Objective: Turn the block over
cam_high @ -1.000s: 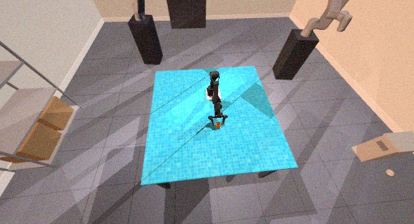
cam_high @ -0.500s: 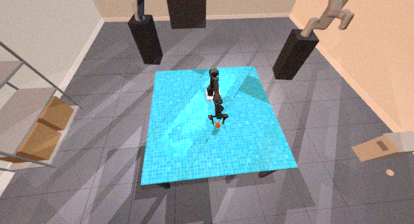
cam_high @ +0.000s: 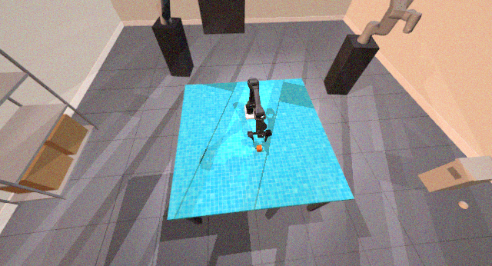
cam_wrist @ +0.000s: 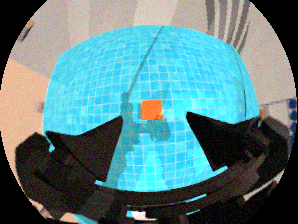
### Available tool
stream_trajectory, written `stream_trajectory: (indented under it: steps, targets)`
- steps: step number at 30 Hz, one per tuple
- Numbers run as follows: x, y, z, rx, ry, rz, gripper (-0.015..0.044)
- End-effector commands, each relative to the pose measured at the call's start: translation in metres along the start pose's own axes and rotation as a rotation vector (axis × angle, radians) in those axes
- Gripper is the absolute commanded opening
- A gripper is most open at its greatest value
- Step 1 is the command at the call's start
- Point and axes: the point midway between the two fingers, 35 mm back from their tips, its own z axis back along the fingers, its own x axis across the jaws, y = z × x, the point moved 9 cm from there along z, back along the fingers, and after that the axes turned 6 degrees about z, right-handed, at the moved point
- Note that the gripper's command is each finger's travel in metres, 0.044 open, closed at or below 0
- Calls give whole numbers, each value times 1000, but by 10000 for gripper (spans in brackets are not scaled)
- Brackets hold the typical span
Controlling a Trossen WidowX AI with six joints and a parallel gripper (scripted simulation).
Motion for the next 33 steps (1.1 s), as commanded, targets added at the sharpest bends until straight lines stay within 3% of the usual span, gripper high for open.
stream_trajectory:
  steps: [1,18,27,33]
  targets:
    - [0,-4,7,21,-8,-6,440]
    - [-9,-86,-6,507,-60,-3,440]
    - [-9,-87,-8,527,-62,-4,440]
    - [-7,-70,-36,527,-62,-4,440]
